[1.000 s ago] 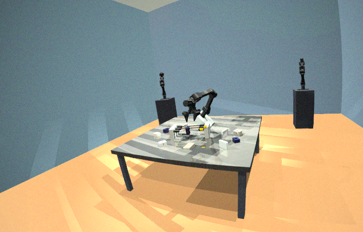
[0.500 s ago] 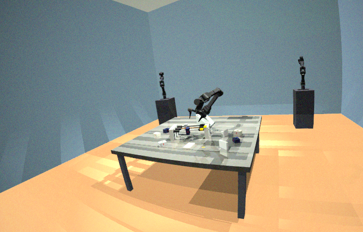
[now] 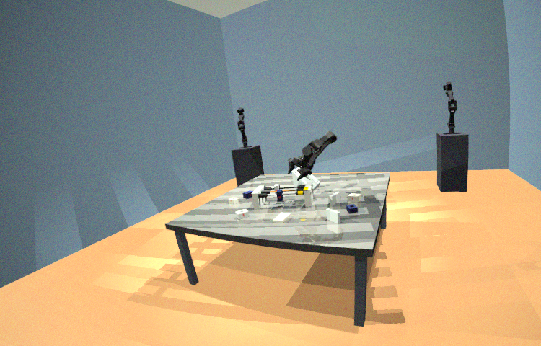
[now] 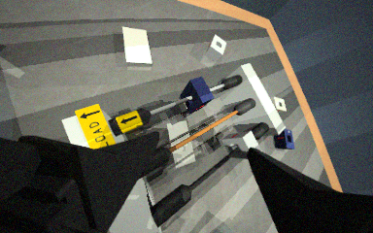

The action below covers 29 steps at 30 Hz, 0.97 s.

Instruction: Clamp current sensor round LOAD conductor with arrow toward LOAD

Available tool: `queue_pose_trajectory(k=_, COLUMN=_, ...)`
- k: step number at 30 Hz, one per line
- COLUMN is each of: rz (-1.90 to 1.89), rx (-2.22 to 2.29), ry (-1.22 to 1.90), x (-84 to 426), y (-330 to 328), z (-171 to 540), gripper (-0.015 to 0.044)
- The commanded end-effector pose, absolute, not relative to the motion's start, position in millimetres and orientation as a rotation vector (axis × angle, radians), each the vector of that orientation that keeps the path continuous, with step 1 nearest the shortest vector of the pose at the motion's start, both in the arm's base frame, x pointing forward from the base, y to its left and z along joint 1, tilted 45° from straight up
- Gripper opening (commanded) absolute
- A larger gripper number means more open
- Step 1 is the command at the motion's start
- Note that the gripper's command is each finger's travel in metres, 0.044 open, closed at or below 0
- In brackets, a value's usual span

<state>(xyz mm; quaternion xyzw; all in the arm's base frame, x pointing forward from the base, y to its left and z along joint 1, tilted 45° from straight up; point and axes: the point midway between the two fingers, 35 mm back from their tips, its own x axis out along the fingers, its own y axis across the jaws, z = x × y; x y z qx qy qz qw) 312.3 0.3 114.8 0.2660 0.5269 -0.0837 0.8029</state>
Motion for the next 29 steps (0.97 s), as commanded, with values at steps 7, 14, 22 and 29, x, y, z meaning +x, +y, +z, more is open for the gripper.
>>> queue_pose_trajectory(k=7, rz=-0.493, rx=1.04, ry=0.879, x=286, y=3, z=117, gripper=0.044)
queue_pose_trajectory(k=14, rz=-0.438, rx=0.939, ry=0.944, x=292, y=3, z=116, gripper=0.044)
queue_pose_trajectory(k=22, rz=-0.438, rx=0.939, ry=0.944, x=292, y=3, z=116, gripper=0.044)
queue_pose_trajectory(k=29, rz=-0.364, rx=0.816, ry=1.01, x=295, y=3, z=116, gripper=0.044)
